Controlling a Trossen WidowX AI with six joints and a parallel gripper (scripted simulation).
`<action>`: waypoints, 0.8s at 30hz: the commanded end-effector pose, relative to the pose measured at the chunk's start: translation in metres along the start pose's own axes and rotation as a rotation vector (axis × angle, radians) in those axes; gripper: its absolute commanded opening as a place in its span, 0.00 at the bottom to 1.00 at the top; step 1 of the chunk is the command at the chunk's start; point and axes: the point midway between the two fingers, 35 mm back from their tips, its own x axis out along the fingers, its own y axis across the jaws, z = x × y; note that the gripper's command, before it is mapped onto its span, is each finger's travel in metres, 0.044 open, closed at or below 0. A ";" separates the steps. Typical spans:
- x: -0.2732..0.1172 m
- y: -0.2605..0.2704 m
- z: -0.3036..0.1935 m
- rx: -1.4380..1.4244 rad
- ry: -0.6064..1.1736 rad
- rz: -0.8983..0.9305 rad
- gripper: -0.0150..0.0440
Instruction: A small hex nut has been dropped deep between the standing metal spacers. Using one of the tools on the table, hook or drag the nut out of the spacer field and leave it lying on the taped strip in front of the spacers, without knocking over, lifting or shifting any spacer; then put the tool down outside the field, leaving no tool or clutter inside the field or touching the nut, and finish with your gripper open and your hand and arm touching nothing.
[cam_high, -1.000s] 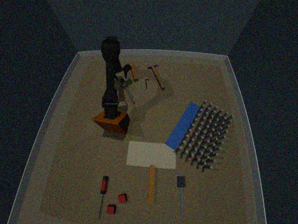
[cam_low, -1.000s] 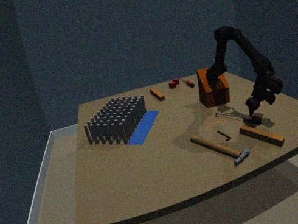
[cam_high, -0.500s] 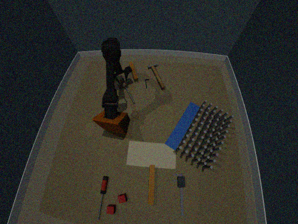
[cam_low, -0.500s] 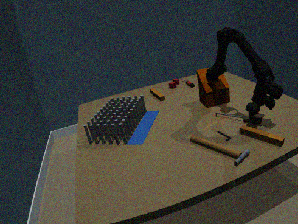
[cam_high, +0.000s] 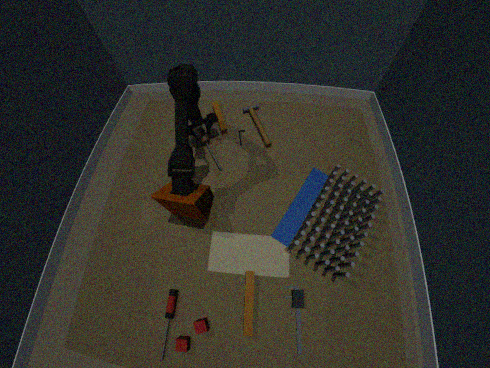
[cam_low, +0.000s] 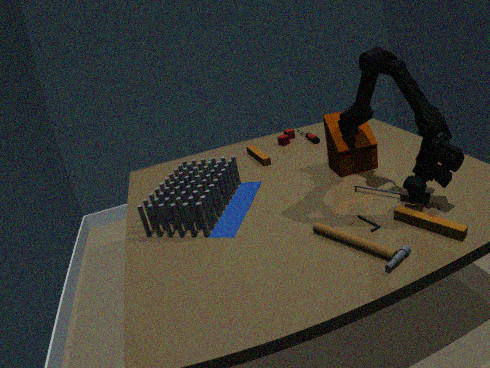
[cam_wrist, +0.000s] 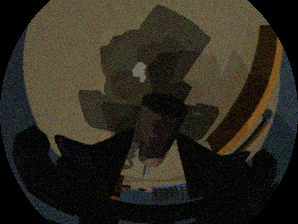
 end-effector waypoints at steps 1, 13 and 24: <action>0.002 0.001 0.000 -0.003 -0.002 0.004 0.60; -0.007 0.001 -0.001 0.003 0.002 0.007 0.29; -0.096 0.002 -0.018 0.017 0.014 0.014 0.25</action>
